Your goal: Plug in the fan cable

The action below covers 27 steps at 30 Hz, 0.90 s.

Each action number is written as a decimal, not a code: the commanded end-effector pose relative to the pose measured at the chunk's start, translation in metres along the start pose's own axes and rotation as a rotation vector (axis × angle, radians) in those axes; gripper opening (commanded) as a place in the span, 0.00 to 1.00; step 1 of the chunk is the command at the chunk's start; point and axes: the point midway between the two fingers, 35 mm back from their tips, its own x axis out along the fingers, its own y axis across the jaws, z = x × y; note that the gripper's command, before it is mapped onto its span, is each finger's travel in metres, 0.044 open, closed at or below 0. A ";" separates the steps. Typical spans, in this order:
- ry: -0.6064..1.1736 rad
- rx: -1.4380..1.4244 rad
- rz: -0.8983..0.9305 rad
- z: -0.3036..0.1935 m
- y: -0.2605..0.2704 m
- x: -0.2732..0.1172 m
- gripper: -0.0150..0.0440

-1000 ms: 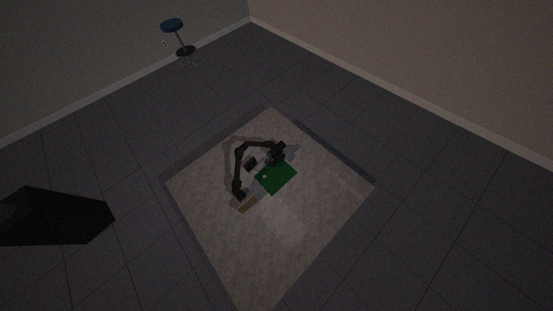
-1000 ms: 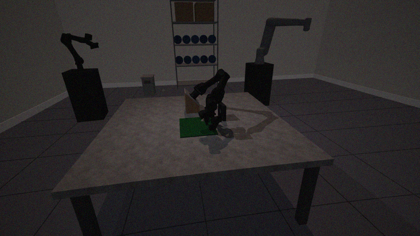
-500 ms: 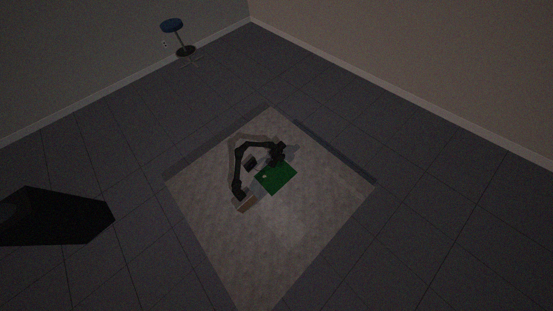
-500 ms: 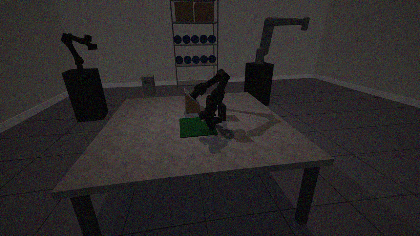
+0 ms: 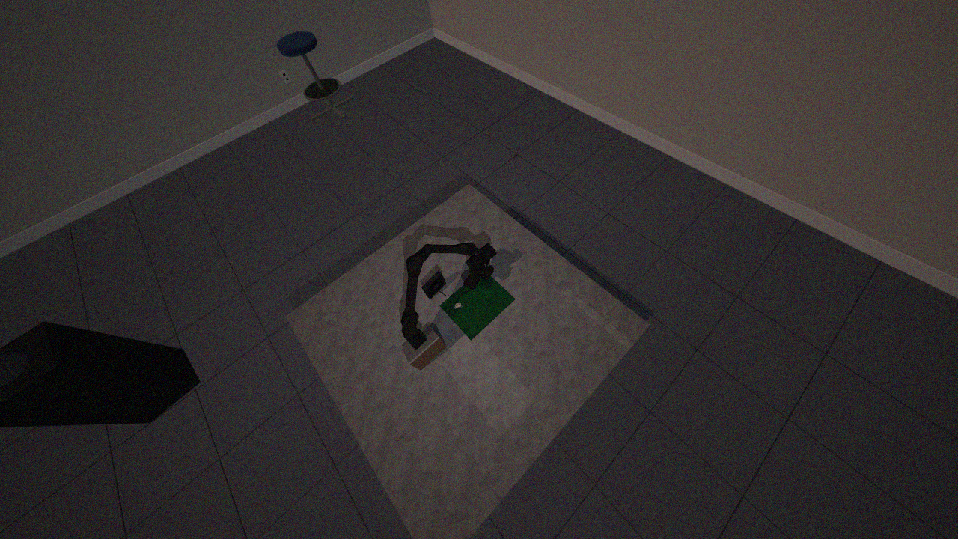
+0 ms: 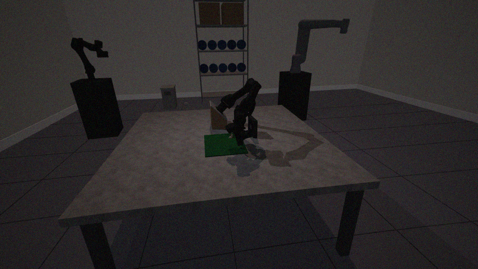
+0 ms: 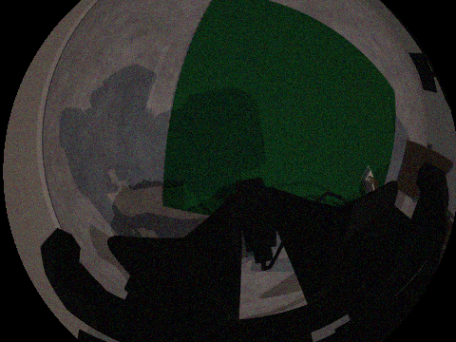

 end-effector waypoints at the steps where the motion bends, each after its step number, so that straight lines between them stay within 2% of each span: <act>1: -0.009 -0.004 0.026 0.002 0.003 -0.032 0.25; 8: -0.010 -0.055 0.025 0.002 -0.008 -0.032 0.25; 27: -0.014 -0.684 0.015 -0.034 -0.167 -0.025 0.25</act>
